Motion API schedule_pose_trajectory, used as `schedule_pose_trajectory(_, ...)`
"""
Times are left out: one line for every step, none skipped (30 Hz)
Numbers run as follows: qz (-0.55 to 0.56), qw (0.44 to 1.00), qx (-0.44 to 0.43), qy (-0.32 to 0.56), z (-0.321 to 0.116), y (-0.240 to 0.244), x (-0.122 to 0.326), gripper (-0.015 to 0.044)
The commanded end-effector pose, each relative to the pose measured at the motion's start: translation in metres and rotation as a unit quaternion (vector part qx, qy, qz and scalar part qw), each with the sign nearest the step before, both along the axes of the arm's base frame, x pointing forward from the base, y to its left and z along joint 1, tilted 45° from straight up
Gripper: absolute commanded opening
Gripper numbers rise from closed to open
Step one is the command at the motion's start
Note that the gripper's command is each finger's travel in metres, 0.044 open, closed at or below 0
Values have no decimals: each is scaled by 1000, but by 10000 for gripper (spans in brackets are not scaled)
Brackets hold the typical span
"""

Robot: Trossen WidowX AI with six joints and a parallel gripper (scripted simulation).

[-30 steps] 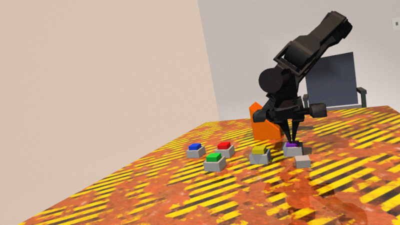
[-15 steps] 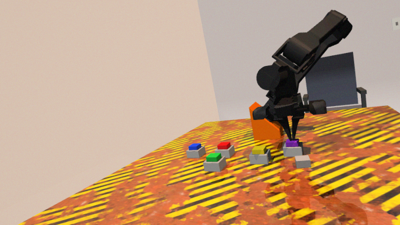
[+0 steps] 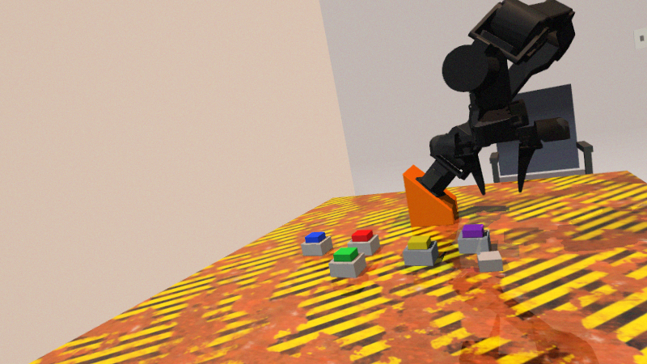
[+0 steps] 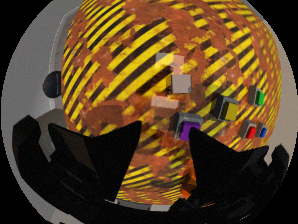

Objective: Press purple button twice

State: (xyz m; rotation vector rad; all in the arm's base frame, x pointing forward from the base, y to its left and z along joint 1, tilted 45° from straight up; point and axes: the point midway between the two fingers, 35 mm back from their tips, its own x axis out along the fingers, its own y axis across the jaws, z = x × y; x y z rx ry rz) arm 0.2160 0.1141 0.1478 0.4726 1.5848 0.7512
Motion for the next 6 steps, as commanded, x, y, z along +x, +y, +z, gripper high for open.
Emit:
schedule_pose_trajectory(-2,1000,4,2,37,13,12,335)
schedule_pose_trajectory(-2,1000,4,2,42,15,13,361)
schedule_pose_trajectory(-1,1000,4,2,44,15,13,387)
schedule_pose_trajectory(-1,1000,4,2,44,15,13,400)
schedule_pose_trajectory(-1,1000,4,2,44,15,13,400)
schedule_pose_trajectory(-1,1000,4,2,44,15,13,400)
